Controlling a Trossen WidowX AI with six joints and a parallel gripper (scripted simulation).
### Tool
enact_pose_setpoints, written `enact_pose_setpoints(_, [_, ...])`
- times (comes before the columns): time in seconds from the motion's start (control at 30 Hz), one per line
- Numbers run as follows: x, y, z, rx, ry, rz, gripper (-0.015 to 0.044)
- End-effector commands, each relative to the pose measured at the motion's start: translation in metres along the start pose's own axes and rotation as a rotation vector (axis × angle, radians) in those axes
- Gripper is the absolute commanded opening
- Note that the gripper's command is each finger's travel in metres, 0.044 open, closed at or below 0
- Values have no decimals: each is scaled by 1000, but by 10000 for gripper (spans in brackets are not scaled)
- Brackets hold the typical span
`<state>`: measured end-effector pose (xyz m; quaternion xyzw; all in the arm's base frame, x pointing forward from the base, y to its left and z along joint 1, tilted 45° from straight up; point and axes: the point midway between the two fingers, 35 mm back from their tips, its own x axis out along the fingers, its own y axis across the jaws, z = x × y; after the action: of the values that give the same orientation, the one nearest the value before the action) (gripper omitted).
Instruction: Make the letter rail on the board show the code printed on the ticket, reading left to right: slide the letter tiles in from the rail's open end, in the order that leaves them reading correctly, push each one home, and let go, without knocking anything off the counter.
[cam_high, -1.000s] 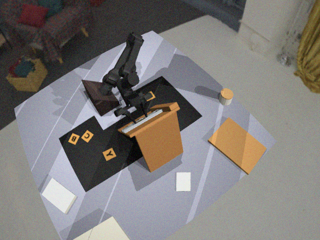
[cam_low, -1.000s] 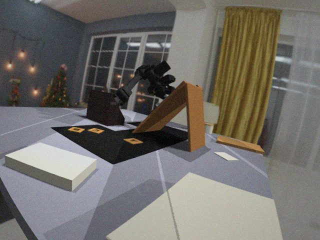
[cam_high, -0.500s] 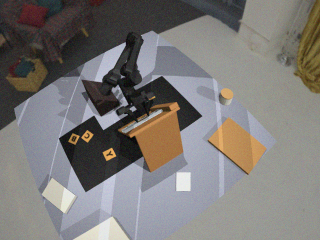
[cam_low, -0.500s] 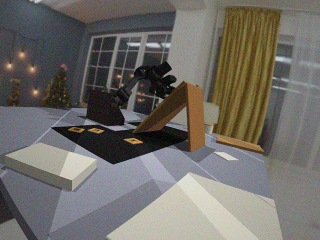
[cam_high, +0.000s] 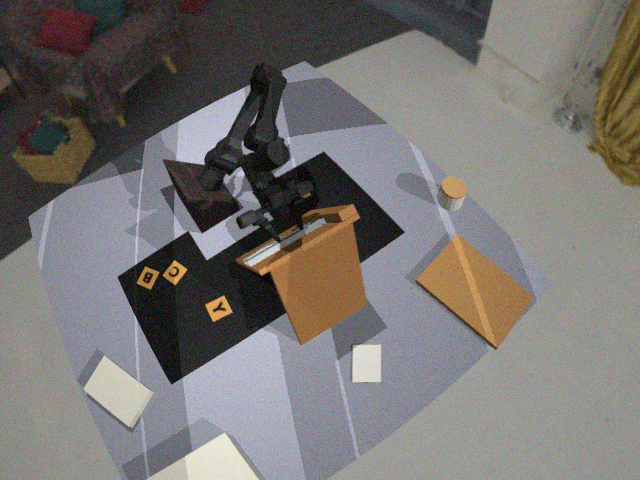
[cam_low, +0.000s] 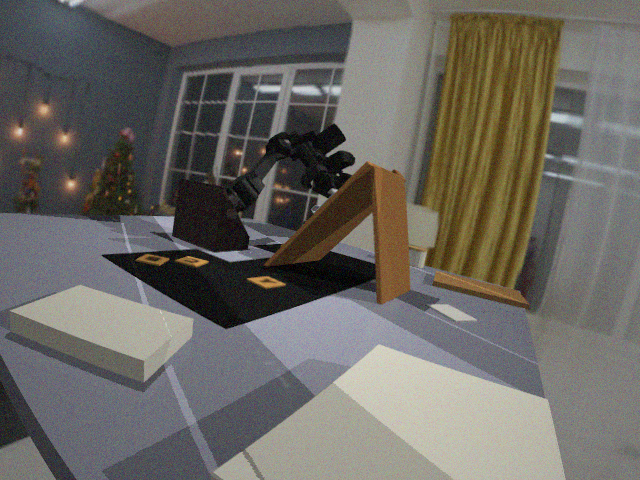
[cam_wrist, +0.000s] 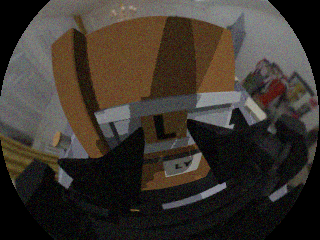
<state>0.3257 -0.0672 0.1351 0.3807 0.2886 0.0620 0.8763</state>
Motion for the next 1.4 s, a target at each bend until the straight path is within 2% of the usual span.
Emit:
enact_pose_setpoints(0.0, [-2, 5, 2, -1, -8, -1, 0])
enact_pose_setpoints(1.13, [-2, 28, 1, 0, -8, 0, 0])
enact_pose_setpoints(1.37, [0, 26, 0, -2, -2, 1, 184])
